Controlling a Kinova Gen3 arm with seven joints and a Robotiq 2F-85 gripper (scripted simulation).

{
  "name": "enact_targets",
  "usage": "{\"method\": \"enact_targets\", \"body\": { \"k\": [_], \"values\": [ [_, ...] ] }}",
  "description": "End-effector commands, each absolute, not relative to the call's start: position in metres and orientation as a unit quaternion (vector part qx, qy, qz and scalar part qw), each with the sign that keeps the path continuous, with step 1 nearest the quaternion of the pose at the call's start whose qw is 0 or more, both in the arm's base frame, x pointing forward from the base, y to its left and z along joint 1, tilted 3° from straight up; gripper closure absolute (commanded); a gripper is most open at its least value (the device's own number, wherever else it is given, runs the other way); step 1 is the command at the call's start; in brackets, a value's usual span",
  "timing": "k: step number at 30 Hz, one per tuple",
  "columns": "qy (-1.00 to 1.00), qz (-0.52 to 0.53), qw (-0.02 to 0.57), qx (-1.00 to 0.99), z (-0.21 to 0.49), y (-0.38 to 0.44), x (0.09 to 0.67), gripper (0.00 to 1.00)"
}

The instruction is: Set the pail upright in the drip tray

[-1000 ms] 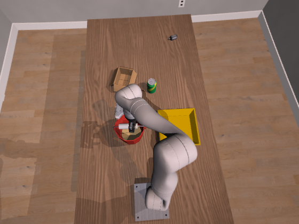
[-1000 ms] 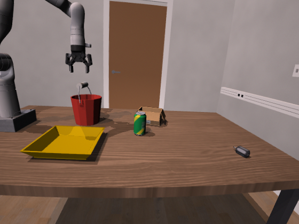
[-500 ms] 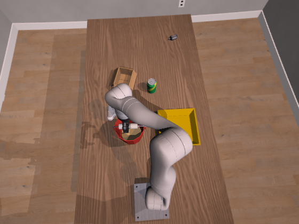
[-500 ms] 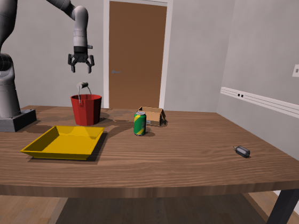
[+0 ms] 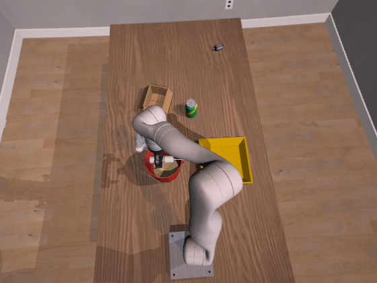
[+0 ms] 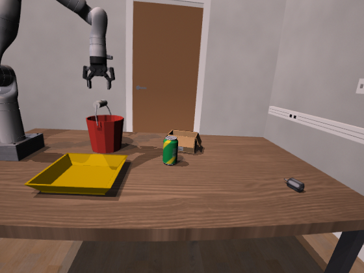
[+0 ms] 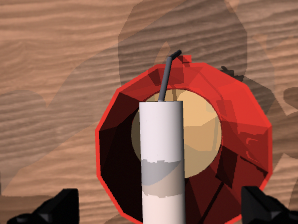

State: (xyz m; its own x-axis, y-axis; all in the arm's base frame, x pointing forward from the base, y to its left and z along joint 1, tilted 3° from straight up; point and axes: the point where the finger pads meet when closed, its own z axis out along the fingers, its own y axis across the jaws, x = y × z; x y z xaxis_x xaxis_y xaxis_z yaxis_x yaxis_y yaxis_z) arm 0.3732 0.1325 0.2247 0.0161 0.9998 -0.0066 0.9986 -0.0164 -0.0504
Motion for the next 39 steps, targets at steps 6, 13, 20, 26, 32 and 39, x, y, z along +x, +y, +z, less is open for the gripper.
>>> {"method": "enact_targets", "body": {
  "k": [6,13,20,26,32,39],
  "values": [
    [-0.701,0.019,0.015,-0.713,0.225,0.133,0.373,0.0],
    [-0.701,0.019,0.015,-0.713,0.225,0.133,0.373,0.0],
    [-0.701,0.019,0.015,-0.713,0.225,0.133,0.373,0.0],
    [-0.701,0.019,0.015,-0.712,0.224,0.133,0.373,0.0],
    [-0.702,0.019,0.016,-0.712,0.22,0.133,0.373,0.0],
    [-0.702,0.019,0.016,-0.712,0.211,0.133,0.373,0.0]
  ]
}}
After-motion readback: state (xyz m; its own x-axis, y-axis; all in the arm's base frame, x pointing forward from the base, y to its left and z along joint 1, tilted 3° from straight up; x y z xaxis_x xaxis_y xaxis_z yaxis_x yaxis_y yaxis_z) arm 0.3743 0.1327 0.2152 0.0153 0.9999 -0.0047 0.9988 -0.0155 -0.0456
